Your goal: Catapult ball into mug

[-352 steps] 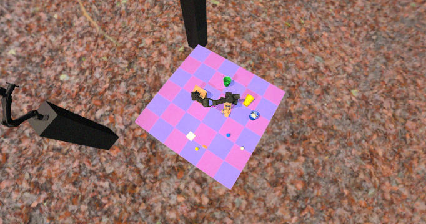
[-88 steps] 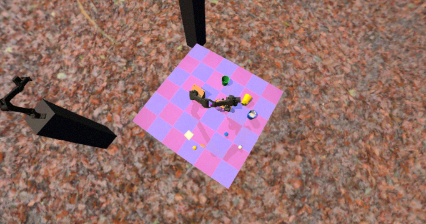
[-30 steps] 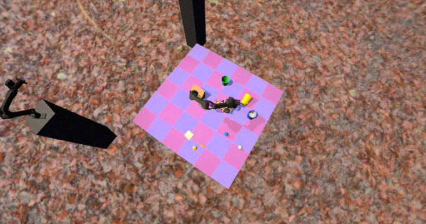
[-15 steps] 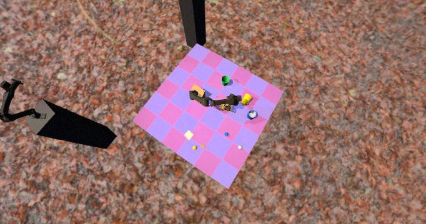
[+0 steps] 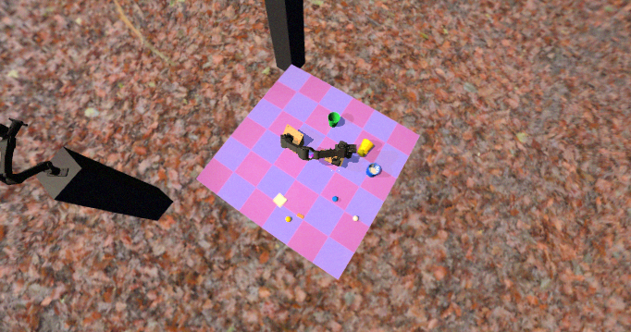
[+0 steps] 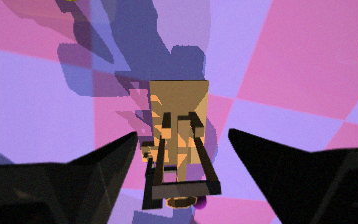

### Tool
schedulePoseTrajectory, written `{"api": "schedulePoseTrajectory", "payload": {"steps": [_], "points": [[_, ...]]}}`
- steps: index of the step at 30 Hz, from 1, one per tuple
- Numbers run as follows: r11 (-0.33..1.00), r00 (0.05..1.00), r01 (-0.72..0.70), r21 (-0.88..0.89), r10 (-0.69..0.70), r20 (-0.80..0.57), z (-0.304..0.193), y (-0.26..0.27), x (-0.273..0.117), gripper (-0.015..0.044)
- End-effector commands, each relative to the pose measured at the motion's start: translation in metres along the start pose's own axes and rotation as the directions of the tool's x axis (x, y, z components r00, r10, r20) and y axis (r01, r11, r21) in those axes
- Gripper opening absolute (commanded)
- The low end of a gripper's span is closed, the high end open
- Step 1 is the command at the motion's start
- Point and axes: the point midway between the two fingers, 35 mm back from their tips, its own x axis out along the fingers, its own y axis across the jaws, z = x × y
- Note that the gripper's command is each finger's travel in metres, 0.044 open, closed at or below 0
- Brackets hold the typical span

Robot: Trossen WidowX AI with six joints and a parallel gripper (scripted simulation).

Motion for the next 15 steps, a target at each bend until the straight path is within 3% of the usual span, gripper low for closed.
{"api": "schedulePoseTrajectory", "payload": {"steps": [1,15], "points": [[1.000,1.000,0.005,-0.006,-0.005,0.019,0.002,0.001,0.000,0.0440],[1.000,1.000,0.006,-0.005,-0.006,0.019,0.003,0.001,0.023,0.0440]]}}
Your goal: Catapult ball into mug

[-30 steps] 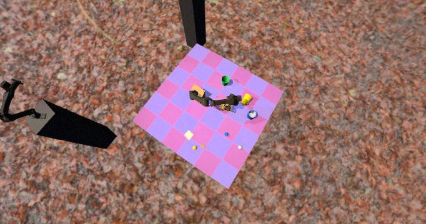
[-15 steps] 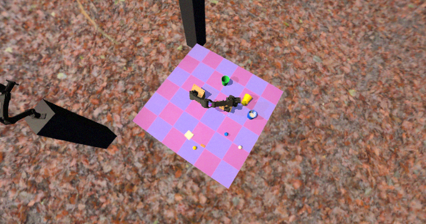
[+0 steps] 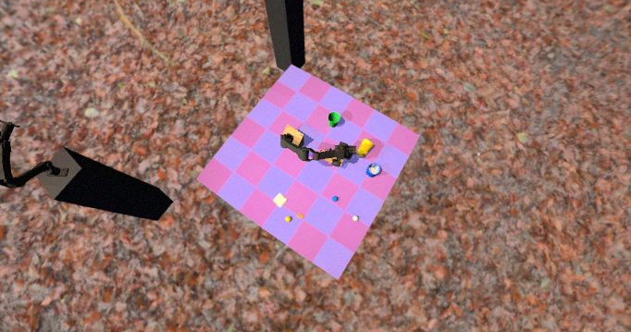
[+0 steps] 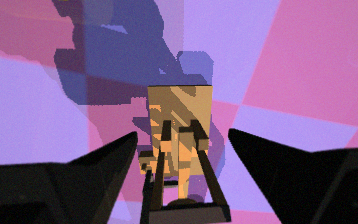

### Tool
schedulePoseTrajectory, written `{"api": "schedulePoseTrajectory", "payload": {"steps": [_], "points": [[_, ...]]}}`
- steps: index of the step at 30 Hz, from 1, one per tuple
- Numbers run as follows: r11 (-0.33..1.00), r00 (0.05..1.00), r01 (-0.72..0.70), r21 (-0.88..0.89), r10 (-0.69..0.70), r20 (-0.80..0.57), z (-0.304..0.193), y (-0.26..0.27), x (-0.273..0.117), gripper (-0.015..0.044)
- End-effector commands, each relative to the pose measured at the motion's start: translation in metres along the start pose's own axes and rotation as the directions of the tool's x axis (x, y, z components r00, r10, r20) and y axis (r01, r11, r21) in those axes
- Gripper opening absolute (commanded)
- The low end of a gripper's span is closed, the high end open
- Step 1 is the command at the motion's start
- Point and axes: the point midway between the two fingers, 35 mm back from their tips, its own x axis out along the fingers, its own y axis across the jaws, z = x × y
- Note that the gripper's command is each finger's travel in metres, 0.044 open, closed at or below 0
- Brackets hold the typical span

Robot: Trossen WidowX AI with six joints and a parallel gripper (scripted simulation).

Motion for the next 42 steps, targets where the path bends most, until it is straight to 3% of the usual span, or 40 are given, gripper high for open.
{"api": "schedulePoseTrajectory", "payload": {"steps": [1,18,30,36,39,42], "points": [[1.000,1.000,0.007,-0.007,-0.007,0.002,0.000,0.000,0.007,0.0440],[1.000,1.000,0.009,-0.007,-0.009,0.002,-0.001,-0.001,0.032,0.0440],[1.000,1.000,0.002,0.000,-0.002,0.000,-0.001,-0.001,0.029,0.0125],[1.000,1.000,0.002,0.000,-0.002,0.000,-0.001,-0.001,0.026,0.0065],[1.000,1.000,0.001,-0.001,-0.001,-0.001,0.000,0.000,-0.010,0.0000],[1.000,1.000,0.001,-0.001,-0.001,-0.001,-0.001,0.000,-0.021,0.0000]]}}
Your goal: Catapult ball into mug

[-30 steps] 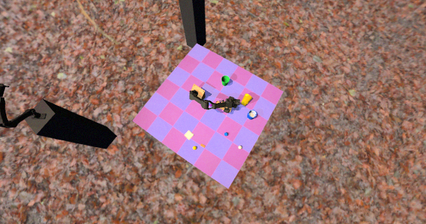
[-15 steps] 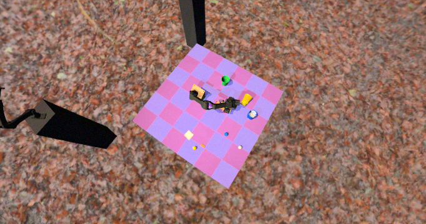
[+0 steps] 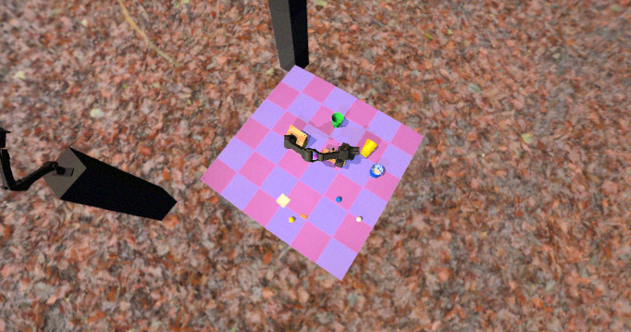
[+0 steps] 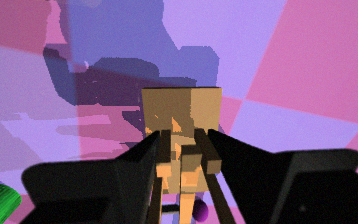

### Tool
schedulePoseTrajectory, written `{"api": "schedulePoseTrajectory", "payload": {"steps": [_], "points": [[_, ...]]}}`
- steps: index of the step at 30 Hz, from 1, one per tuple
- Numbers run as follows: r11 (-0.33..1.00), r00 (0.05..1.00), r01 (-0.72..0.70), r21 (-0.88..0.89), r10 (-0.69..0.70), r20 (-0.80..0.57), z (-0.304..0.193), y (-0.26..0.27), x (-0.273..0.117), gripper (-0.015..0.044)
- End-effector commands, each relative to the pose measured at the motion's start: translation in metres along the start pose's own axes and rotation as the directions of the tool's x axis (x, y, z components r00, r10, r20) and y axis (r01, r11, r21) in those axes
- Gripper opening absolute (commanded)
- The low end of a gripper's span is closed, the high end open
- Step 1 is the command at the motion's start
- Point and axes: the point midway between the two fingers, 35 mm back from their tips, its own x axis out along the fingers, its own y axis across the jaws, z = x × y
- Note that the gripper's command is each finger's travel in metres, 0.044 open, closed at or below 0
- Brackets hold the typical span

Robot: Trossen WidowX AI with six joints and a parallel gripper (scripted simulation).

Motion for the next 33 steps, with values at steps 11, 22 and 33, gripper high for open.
{"api": "schedulePoseTrajectory", "payload": {"steps": [11,22,33], "points": [[1.000,0.999,-0.010,0.005,0.009,0.037,0.006,0.003,-0.019,0.0000],[1.000,0.999,-0.008,0.002,0.008,0.038,0.007,0.003,0.000,0.0000],[1.000,0.999,-0.005,-0.001,0.005,0.039,0.007,0.003,0.018,0.0000]]}}
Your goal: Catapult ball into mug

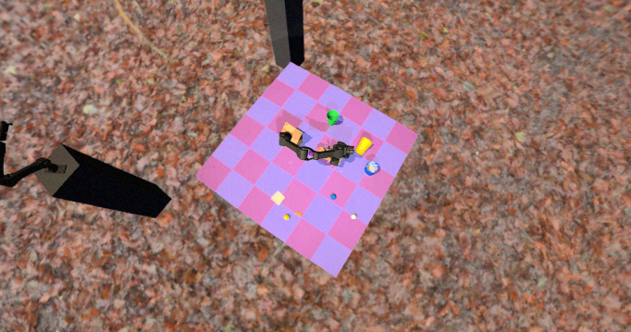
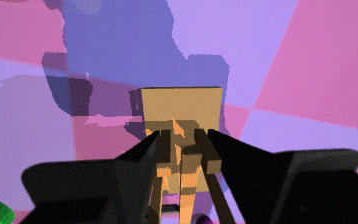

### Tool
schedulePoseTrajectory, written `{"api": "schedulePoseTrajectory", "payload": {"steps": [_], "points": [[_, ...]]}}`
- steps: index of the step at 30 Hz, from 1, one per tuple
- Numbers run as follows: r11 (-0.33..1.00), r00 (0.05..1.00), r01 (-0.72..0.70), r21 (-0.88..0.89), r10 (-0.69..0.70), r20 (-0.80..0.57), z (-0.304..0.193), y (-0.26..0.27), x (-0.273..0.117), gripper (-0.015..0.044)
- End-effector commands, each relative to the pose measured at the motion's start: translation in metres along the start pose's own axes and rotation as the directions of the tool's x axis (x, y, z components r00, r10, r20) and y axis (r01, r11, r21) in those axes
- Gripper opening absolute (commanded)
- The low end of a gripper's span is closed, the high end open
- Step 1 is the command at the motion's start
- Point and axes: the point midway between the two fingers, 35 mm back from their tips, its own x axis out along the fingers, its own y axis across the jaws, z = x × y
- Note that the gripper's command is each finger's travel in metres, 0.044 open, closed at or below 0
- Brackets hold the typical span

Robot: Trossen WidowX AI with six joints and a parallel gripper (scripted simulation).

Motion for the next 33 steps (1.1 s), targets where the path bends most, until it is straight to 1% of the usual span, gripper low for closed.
{"api": "schedulePoseTrajectory", "payload": {"steps": [1,7,21,23,24,27,29,32,33], "points": [[1.000,1.000,0.006,-0.011,-0.006,0.011,0.000,0.001,0.003,0.0000],[1.000,1.000,0.000,-0.001,0.000,-0.001,0.000,0.000,0.002,0.0000],[1.000,1.000,0.000,-0.001,0.000,-0.001,0.000,0.000,0.002,0.0368],[1.000,1.000,-0.001,-0.002,0.001,-0.001,0.001,0.001,-0.008,0.0420],[1.000,1.000,-0.003,-0.003,0.003,-0.001,0.002,0.001,-0.022,0.0440],[1.000,1.000,-0.005,-0.005,0.005,-0.001,0.001,0.002,-0.073,0.0440],[1.000,1.000,-0.004,-0.005,0.004,-0.003,-0.002,0.002,-0.095,0.0440],[1.000,1.000,-0.003,-0.005,0.003,-0.003,-0.002,0.002,-0.098,0.0440],[1.000,1.000,0.002,-0.012,-0.002,0.002,0.001,0.003,-0.080,0.0440]]}}
